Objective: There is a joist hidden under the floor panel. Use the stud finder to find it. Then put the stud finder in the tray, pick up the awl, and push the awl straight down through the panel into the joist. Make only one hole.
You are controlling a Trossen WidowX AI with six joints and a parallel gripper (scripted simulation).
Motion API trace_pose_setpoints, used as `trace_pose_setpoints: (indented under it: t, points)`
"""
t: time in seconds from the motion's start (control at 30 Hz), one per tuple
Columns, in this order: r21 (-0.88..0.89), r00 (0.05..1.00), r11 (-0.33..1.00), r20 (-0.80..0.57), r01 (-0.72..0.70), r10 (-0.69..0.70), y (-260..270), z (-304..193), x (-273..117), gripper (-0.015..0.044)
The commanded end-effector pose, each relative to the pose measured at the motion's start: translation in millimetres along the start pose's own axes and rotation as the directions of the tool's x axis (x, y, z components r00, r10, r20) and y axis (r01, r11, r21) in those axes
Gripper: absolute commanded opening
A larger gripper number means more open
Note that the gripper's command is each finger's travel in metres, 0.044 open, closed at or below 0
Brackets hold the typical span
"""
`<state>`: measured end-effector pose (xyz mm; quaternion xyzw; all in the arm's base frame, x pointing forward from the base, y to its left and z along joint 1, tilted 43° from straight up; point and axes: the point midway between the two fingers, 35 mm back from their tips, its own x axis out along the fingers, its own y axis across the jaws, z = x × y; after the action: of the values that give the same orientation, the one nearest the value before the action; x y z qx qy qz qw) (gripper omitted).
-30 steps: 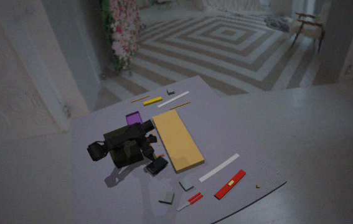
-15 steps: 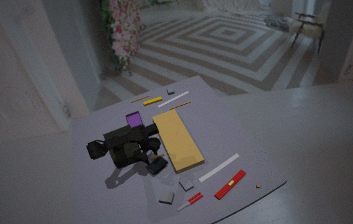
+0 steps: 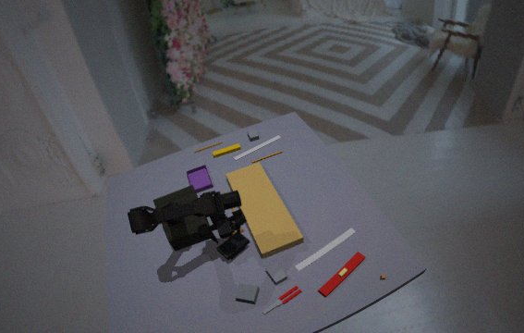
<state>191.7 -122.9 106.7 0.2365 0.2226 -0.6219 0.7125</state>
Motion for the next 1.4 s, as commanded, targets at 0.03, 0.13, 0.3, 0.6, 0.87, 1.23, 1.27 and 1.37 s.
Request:
trace_pose_setpoints:
  t: [0.03,0.13,0.3,0.6,0.87,1.23,1.27,1.37]
  points:
    - [0.861,0.985,0.488,-0.175,0.147,0.013,6,11,5,0.0440]
    - [0.906,0.983,0.390,-0.185,0.164,0.016,7,12,6,0.0440]
    - [0.906,0.983,0.390,-0.185,0.164,0.016,7,12,6,0.0440]
    - [0.906,0.983,0.390,-0.185,0.164,0.016,7,12,6,0.0440]
    - [0.906,0.983,0.390,-0.185,0.164,0.016,7,12,6,0.0440]
    - [0.906,0.982,0.390,-0.187,0.166,0.015,8,10,19,0.0440]
    - [0.906,0.982,0.390,-0.187,0.166,0.015,8,9,21,0.0440]
    - [0.906,0.982,0.390,-0.187,0.166,0.015,8,8,26,0.0440]
